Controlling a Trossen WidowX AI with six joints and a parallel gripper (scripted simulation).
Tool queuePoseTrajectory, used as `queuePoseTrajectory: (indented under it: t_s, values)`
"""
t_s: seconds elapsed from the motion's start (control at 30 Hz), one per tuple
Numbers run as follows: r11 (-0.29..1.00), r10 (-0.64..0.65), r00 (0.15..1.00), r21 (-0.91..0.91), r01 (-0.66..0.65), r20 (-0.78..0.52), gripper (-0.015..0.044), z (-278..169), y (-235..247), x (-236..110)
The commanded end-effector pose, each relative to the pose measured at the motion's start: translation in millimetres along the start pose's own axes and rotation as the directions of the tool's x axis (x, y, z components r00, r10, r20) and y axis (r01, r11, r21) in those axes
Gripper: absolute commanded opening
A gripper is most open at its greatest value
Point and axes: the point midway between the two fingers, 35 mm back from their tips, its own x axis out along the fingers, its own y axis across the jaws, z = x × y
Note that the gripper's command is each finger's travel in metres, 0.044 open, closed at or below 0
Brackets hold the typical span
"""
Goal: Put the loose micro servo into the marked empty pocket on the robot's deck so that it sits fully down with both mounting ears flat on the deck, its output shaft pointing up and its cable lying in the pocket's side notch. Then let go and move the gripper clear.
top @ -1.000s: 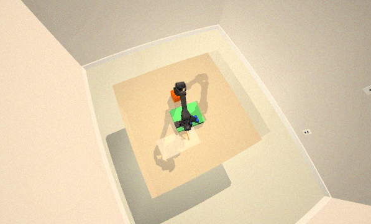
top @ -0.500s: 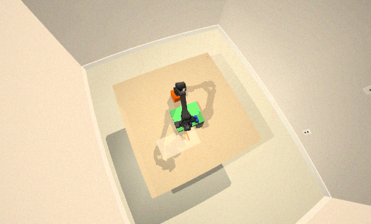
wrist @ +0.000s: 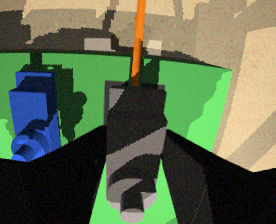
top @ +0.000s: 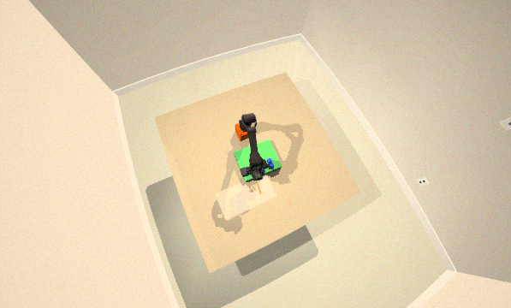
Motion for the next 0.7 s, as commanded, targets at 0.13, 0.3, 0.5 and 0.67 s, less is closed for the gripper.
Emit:
queuePoseTrajectory:
  t_s: [0.13, 0.3, 0.5, 0.67]
  values:
    - [1.000, -0.001, 1.000, 0.002, 0.001, 0.001, 0.0000, 0, 0, 7]
    - [1.000, -0.001, 1.000, 0.002, 0.001, 0.001, 0.0000, 0, 0, 12]
    - [1.000, -0.001, 1.000, 0.002, 0.001, 0.001, 0.0000, 0, 0, 18]
    - [1.000, -0.001, 1.000, 0.002, 0.001, 0.001, 0.0000, 0, 0, 23]
